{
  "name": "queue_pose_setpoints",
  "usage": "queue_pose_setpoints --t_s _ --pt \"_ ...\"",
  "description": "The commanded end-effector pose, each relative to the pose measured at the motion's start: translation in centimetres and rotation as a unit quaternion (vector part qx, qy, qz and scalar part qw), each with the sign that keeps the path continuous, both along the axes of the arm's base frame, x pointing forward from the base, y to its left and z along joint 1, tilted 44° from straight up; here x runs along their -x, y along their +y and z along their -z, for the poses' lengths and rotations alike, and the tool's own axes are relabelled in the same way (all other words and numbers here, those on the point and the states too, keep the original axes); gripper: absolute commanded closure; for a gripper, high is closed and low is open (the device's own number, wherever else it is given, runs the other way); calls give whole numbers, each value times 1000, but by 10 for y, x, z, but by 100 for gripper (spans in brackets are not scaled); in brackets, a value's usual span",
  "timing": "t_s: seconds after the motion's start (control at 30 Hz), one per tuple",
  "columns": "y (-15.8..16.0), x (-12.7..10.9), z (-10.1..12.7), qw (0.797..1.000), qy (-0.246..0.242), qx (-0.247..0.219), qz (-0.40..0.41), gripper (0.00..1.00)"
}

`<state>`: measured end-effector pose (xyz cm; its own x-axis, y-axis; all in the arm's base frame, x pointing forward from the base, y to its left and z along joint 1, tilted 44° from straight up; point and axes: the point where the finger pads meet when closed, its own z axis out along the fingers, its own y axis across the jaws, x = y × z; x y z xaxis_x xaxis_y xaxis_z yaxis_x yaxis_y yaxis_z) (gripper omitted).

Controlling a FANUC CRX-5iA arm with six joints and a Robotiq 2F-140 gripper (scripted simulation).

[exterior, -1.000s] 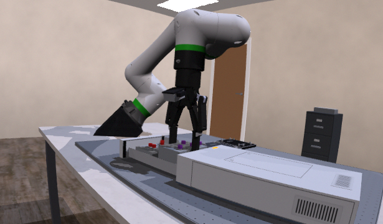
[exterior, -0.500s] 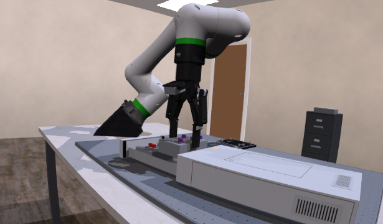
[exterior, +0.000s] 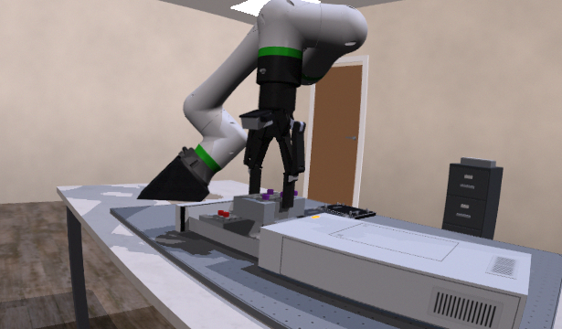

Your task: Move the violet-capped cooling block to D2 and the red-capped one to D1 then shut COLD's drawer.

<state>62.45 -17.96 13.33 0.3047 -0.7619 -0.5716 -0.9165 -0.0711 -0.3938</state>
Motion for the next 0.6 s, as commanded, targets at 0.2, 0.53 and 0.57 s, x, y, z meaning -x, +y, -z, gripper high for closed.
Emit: queue_pose_setpoints --t_s 0.2,0.53,0.57 --pt "-6 2 -7 1000 -1 1 1 90" --pt "-15 6 -16 1000 -1 1 1 90" --pt "-15 6 -16 1000 -1 1 1 90"
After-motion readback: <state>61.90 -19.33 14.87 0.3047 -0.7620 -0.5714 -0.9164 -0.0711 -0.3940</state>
